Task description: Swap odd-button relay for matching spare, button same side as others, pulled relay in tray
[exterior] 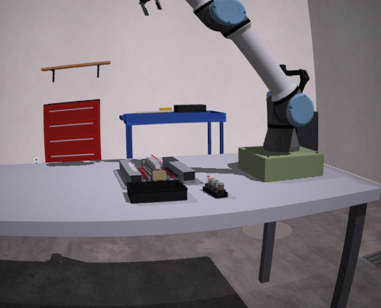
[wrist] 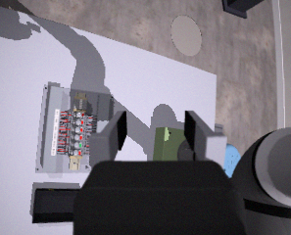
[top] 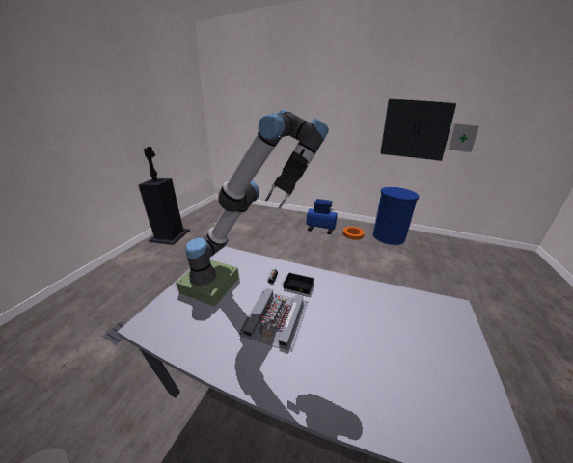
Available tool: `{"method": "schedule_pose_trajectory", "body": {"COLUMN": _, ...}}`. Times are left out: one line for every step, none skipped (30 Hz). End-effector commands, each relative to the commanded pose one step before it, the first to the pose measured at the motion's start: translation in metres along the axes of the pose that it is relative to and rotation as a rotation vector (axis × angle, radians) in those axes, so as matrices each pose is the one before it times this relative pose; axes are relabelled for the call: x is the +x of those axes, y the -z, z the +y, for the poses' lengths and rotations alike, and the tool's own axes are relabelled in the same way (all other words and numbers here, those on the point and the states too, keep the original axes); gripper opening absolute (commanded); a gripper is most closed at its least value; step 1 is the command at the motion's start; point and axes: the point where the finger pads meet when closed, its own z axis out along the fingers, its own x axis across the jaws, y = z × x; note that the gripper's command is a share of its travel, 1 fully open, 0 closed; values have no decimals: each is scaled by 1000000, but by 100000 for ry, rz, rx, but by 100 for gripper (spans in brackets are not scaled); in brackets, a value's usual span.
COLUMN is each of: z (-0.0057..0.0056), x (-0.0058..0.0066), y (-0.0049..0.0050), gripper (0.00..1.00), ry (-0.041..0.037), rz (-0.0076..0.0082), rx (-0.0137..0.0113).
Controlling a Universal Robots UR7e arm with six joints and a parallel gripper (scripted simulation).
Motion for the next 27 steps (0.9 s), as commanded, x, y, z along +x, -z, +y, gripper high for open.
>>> {"method": "schedule_pose_trajectory", "body": {"z": -1605, "x": -386, "y": 2332, "gripper": 100, "ry": -548, "rz": 18436, "rx": -13434}}
{"method": "schedule_pose_trajectory", "body": {"z": 0, "x": 0, "y": 0, "gripper": 100, "ry": 0, "rz": 0, "rx": 0}}
{"method": "schedule_pose_trajectory", "body": {"z": 0, "x": 0, "y": 0, "gripper": 100, "ry": 0, "rz": 0, "rx": 0}}
{"method": "schedule_pose_trajectory", "body": {"z": 0, "x": 0, "y": 0, "gripper": 100, "ry": 0, "rz": 0, "rx": 0}}
{"method": "schedule_pose_trajectory", "body": {"z": 0, "x": 0, "y": 0, "gripper": 100, "ry": 0, "rz": 0, "rx": 0}}
{"method": "schedule_pose_trajectory", "body": {"z": 0, "x": 0, "y": 0, "gripper": 100, "ry": 0, "rz": 0, "rx": 0}}
{"method": "schedule_pose_trajectory", "body": {"z": 0, "x": 0, "y": 0, "gripper": 100, "ry": 0, "rz": 0, "rx": 0}}
{"method": "schedule_pose_trajectory", "body": {"z": 0, "x": 0, "y": 0, "gripper": 100, "ry": 0, "rz": 0, "rx": 0}}
{"method": "schedule_pose_trajectory", "body": {"z": 0, "x": 0, "y": 0, "gripper": 100, "ry": 0, "rz": 0, "rx": 0}}
{"method": "schedule_pose_trajectory", "body": {"z": 0, "x": 0, "y": 0, "gripper": 100, "ry": 0, "rz": 0, "rx": 0}}
{"method": "schedule_pose_trajectory", "body": {"z": 176, "x": 182, "y": -2869, "gripper": 100, "ry": 447, "rz": -14991, "rx": 10855}}
{"method": "schedule_pose_trajectory", "body": {"z": -33, "x": 265, "y": -738, "gripper": 100, "ry": -98, "rz": 3722, "rx": -2702}}
{"method": "schedule_pose_trajectory", "body": {"z": -53, "x": 238, "y": -746, "gripper": 100, "ry": -98, "rz": 3722, "rx": -2702}}
{"method": "schedule_pose_trajectory", "body": {"z": -74, "x": 210, "y": -753, "gripper": 100, "ry": -98, "rz": 3722, "rx": -2702}}
{"method": "schedule_pose_trajectory", "body": {"z": -95, "x": 181, "y": -758, "gripper": 100, "ry": -98, "rz": 3722, "rx": -2702}}
{"method": "schedule_pose_trajectory", "body": {"z": 0, "x": 0, "y": 0, "gripper": 100, "ry": 0, "rz": 0, "rx": 0}}
{"method": "schedule_pose_trajectory", "body": {"z": 0, "x": 0, "y": 0, "gripper": 100, "ry": 0, "rz": 0, "rx": 0}}
{"method": "schedule_pose_trajectory", "body": {"z": 0, "x": 0, "y": 0, "gripper": 100, "ry": 0, "rz": 0, "rx": 0}}
{"method": "schedule_pose_trajectory", "body": {"z": 0, "x": 0, "y": 0, "gripper": 100, "ry": 0, "rz": 0, "rx": 0}}
{"method": "schedule_pose_trajectory", "body": {"z": 0, "x": 0, "y": 0, "gripper": 100, "ry": 0, "rz": 0, "rx": 0}}
{"method": "schedule_pose_trajectory", "body": {"z": 0, "x": 0, "y": 0, "gripper": 100, "ry": 0, "rz": 0, "rx": 0}}
{"method": "schedule_pose_trajectory", "body": {"z": 0, "x": 0, "y": 0, "gripper": 100, "ry": 0, "rz": 0, "rx": 0}}
{"method": "schedule_pose_trajectory", "body": {"z": 0, "x": 0, "y": 0, "gripper": 100, "ry": 0, "rz": 0, "rx": 0}}
{"method": "schedule_pose_trajectory", "body": {"z": 0, "x": 0, "y": 0, "gripper": 100, "ry": 0, "rz": 0, "rx": 0}}
{"method": "schedule_pose_trajectory", "body": {"z": 0, "x": 0, "y": 0, "gripper": 100, "ry": 0, "rz": 0, "rx": 0}}
{"method": "schedule_pose_trajectory", "body": {"z": 0, "x": 0, "y": 0, "gripper": 100, "ry": 0, "rz": 0, "rx": 0}}
{"method": "schedule_pose_trajectory", "body": {"z": 0, "x": 0, "y": 0, "gripper": 100, "ry": 0, "rz": 0, "rx": 0}}
